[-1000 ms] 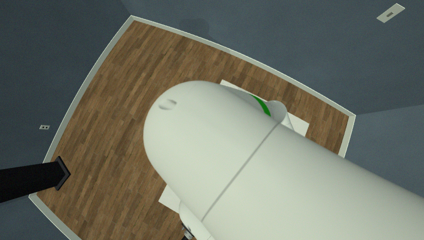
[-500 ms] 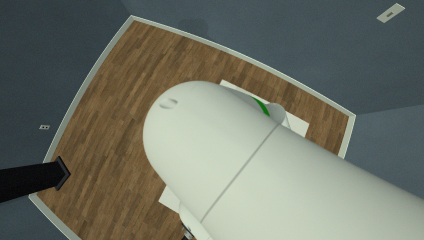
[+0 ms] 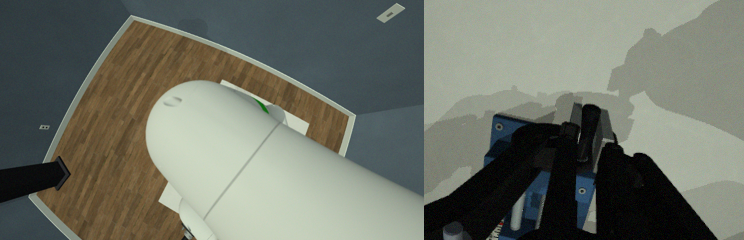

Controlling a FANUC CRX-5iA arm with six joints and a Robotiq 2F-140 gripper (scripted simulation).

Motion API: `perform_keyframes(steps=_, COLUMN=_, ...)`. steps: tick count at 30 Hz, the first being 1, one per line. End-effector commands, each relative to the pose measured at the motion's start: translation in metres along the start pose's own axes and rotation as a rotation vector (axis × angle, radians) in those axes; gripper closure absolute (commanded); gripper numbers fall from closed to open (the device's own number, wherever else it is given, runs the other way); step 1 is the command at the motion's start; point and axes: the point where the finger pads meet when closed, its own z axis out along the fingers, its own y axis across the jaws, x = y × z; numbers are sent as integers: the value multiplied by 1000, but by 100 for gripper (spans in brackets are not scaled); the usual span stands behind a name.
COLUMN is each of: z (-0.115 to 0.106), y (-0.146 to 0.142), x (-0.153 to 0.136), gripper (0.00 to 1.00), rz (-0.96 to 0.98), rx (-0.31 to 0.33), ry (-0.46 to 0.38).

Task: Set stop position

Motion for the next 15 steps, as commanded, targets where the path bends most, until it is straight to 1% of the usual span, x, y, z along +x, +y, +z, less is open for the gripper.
perform_keyframes(steps=1, z=1, y=1, x=0, gripper=96, rz=0, rx=0, ry=0)
perform_keyframes(steps=15, z=4, y=3, x=0, gripper=96, rz=0, rx=0, ry=0)
